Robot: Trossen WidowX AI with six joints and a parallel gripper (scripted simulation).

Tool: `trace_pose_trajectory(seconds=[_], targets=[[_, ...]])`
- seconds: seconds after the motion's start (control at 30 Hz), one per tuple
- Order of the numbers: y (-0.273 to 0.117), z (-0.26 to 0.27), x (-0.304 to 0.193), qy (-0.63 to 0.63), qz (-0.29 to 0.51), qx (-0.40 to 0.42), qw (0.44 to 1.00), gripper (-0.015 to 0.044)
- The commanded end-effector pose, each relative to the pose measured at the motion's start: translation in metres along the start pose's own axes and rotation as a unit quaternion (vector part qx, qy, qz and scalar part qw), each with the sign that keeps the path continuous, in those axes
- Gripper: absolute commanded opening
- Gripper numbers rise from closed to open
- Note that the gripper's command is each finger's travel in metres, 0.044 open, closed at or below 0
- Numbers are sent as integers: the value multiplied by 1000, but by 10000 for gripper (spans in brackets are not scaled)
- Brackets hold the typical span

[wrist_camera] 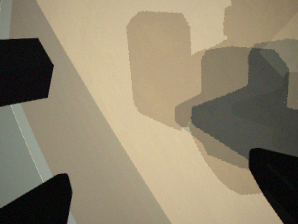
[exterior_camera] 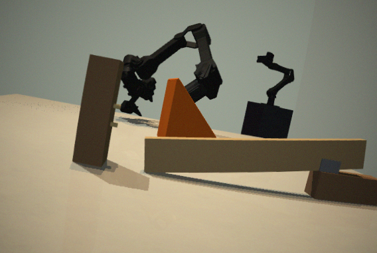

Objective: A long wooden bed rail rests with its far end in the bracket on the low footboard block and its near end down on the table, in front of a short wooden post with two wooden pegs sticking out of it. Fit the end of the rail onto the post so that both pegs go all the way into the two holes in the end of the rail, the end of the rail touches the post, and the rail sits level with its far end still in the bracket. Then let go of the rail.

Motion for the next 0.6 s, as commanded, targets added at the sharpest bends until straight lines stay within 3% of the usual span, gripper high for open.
trace_pose_trajectory(seconds=[0.0,0.23,0.57], targets=[[-1,0,0,-2,2,0,1000,426],[-55,16,-18,-151,127,42,979,440],[-147,25,-25,-399,273,160,861,440]])
Point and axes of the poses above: the point midway between the two fingers, 35 mm back from their tips, its own y axis out along the fingers, its own z axis across the jaws, x = y × z, the point moved 8 cm from there along -y, back along the fingers, and after that the axes turned 11 degrees about -y, right-handed, at the moved point
